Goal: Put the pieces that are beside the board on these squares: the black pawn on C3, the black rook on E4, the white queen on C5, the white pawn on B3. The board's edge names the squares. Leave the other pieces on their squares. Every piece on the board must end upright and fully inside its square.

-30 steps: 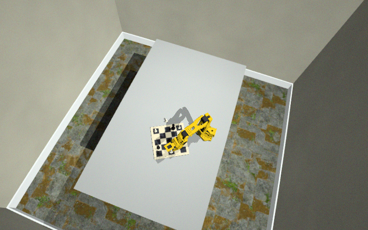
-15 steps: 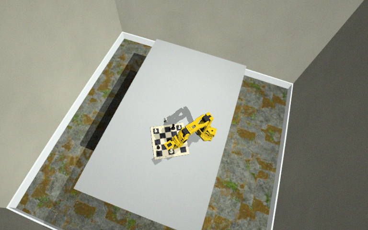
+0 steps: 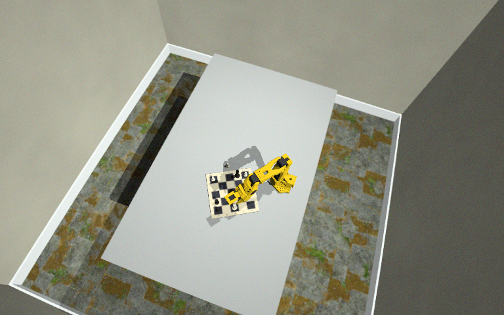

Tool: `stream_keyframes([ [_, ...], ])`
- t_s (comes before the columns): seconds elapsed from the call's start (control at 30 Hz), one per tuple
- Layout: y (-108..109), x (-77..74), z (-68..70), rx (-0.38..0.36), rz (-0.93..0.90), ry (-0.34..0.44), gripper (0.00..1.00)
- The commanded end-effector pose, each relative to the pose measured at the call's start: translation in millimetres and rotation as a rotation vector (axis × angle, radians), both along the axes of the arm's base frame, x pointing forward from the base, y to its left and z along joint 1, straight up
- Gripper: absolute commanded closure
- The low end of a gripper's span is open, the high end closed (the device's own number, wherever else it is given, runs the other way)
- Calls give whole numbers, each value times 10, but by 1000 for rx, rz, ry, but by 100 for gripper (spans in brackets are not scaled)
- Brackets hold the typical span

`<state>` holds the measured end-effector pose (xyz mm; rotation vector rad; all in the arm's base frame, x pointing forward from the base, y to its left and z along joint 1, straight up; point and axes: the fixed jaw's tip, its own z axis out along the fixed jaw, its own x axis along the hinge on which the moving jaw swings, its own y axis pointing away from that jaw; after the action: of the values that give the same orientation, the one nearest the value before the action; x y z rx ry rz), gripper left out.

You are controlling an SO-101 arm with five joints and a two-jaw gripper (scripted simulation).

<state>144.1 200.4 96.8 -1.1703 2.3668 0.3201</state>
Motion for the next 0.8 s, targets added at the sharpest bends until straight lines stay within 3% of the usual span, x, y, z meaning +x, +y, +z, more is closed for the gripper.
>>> stream_keyframes([
  [0.0,-8,9,49,13,-12,-3,88],
  [0.13,-55,89,51,4,-49,3,88],
  [0.27,-209,308,56,-20,-155,24,89],
  [0.33,-209,308,56,-20,-155,24,89],
  [0.37,-269,381,57,-28,-192,32,89],
  [0.6,-918,907,48,-84,-516,112,90],
  [0.77,-1441,1119,25,-107,-729,178,90],
])
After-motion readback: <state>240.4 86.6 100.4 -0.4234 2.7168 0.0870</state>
